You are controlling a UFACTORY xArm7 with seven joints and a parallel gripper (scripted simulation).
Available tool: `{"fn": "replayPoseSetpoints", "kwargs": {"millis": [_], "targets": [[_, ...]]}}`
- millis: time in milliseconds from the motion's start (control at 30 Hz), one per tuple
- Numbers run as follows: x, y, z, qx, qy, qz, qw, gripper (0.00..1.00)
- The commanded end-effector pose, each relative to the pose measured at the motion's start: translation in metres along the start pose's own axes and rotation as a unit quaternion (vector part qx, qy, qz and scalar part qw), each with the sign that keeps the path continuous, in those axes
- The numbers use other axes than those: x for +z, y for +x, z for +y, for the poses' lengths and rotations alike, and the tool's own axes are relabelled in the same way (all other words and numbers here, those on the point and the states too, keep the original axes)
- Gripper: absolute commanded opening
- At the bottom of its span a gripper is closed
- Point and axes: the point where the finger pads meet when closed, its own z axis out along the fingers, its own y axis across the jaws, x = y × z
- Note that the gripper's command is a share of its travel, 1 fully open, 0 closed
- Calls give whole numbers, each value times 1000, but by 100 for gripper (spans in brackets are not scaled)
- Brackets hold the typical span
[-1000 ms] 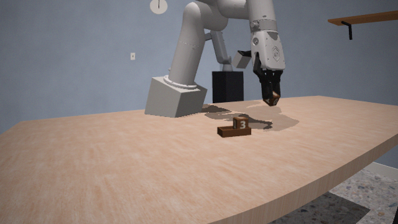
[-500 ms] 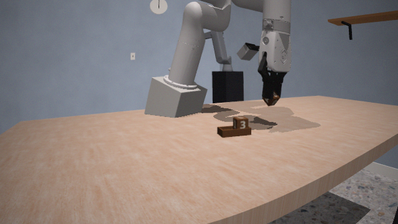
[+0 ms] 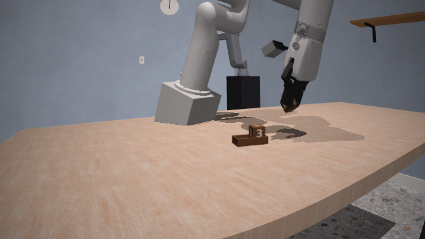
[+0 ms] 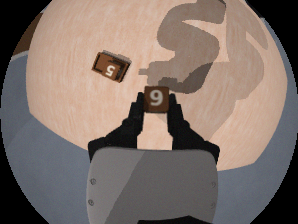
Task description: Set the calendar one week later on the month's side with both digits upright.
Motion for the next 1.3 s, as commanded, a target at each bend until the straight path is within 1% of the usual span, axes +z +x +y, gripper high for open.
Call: {"fn": "replayPoseSetpoints", "kwargs": {"millis": [0,67,133,333,400,467,633,700,900,967,1033,1067,1267], "targets": [[-1,-5,0,1,2,35,999,27],[-1,-5,0,1,2,37,999,27],[-1,-5,1,0,1,51,999,27],[0,-7,1,0,0,141,990,27],[0,-7,1,0,0,141,990,27],[-1,-7,0,1,2,161,987,27],[0,-10,0,1,2,167,986,27],[0,-11,1,1,1,181,983,27],[1,-12,1,1,0,269,963,27],[1,-12,1,1,0,269,963,27],[1,-13,0,1,2,289,957,27],[2,-14,0,2,2,292,956,27],[2,-15,0,2,2,292,956,27]]}}
